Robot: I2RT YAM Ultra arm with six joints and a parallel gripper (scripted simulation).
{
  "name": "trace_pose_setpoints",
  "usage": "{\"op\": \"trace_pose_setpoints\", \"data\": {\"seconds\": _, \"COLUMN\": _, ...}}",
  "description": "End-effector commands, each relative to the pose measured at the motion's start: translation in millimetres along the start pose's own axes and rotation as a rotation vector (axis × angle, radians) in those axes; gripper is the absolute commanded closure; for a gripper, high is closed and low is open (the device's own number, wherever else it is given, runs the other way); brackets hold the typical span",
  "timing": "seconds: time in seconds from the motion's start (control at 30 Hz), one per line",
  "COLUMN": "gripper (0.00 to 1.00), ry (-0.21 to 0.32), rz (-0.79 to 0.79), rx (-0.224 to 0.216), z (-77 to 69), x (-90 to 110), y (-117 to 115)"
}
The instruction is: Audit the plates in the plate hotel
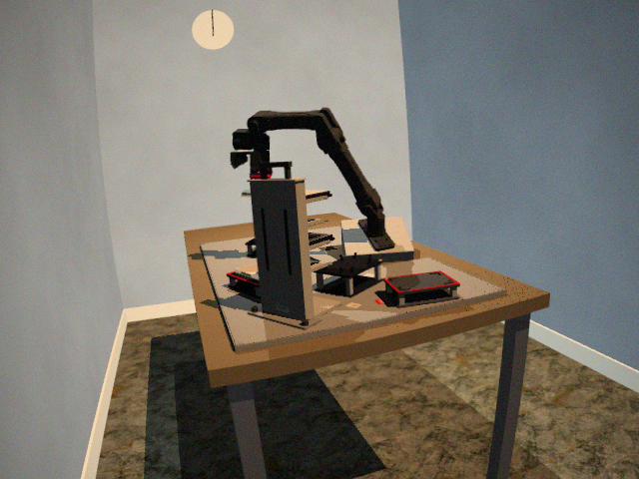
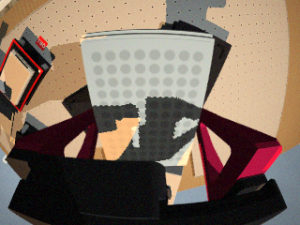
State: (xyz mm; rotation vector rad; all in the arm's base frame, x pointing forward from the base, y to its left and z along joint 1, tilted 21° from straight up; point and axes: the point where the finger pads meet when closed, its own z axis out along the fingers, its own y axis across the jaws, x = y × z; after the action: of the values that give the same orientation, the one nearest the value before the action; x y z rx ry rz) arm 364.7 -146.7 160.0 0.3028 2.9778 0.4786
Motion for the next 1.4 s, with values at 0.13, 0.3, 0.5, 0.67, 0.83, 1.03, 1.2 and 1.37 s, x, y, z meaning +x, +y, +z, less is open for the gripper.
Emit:
{"op": "trace_pose_setpoints", "data": {"seconds": 0.13, "gripper": 0.14, "ry": 0.076, "rz": 0.019, "rx": -0.033, "z": -10.0, "x": 1.3, "y": 28.6}}
{"op": "trace_pose_setpoints", "data": {"seconds": 0.3, "gripper": 0.14, "ry": 0.076, "rz": 0.019, "rx": -0.033, "z": -10.2, "x": 0.6, "y": 38.6}}
{"op": "trace_pose_setpoints", "data": {"seconds": 0.5, "gripper": 0.14, "ry": 0.076, "rz": 0.019, "rx": -0.033, "z": -10.5, "x": -0.2, "y": 48.4}}
{"op": "trace_pose_setpoints", "data": {"seconds": 0.67, "gripper": 0.14, "ry": 0.076, "rz": 0.019, "rx": -0.033, "z": -10.5, "x": -0.2, "y": 48.4}}
{"op": "trace_pose_setpoints", "data": {"seconds": 0.83, "gripper": 0.14, "ry": 0.076, "rz": 0.019, "rx": -0.033, "z": -10.5, "x": -0.1, "y": 48.4}}
{"op": "trace_pose_setpoints", "data": {"seconds": 1.03, "gripper": 0.14, "ry": 0.076, "rz": 0.019, "rx": -0.033, "z": -10.5, "x": -0.1, "y": 48.4}}
{"op": "trace_pose_setpoints", "data": {"seconds": 1.2, "gripper": 0.14, "ry": 0.076, "rz": 0.019, "rx": -0.033, "z": -10.5, "x": -0.1, "y": 48.4}}
{"op": "trace_pose_setpoints", "data": {"seconds": 1.37, "gripper": 0.14, "ry": 0.075, "rz": -0.015, "rx": -0.034, "z": -10.9, "x": 1.8, "y": 54.7}}
